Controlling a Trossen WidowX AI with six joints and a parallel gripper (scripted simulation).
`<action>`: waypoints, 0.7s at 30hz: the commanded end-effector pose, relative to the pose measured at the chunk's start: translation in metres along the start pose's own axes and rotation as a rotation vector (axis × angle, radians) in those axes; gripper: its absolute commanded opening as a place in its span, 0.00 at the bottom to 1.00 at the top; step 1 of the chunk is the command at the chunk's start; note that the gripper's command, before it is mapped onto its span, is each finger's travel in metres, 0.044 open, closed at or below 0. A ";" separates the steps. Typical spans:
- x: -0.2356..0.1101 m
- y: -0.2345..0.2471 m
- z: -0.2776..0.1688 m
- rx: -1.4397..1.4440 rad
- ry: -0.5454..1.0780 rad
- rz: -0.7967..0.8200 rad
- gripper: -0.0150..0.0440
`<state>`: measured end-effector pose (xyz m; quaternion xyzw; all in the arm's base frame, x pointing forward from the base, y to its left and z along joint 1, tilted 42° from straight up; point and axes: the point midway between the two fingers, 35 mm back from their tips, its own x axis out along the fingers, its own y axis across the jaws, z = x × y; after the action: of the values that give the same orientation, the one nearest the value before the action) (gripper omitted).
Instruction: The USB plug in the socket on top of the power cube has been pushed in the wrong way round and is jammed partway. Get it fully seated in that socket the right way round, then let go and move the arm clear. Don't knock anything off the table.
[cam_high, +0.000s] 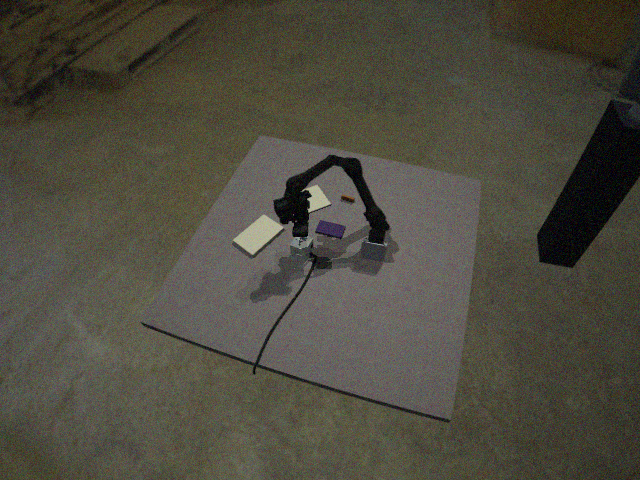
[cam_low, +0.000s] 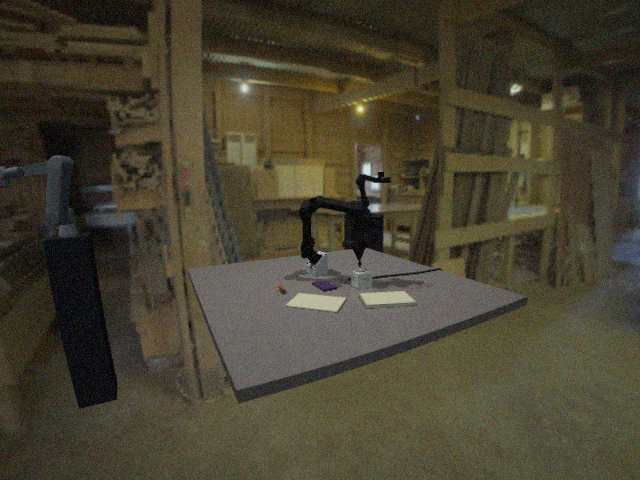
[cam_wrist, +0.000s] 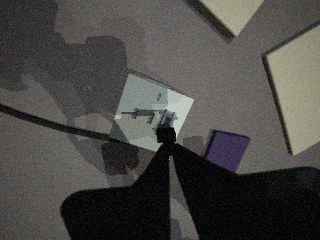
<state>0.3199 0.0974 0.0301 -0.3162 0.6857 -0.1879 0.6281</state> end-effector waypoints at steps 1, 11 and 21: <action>0.000 0.000 0.000 -0.084 -0.002 0.001 0.25; 0.000 0.000 0.000 -0.346 -0.002 0.001 0.25; 0.000 0.000 0.000 -0.608 -0.002 0.001 0.25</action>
<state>0.3199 0.0974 0.0301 -0.4748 0.7110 0.0053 0.5187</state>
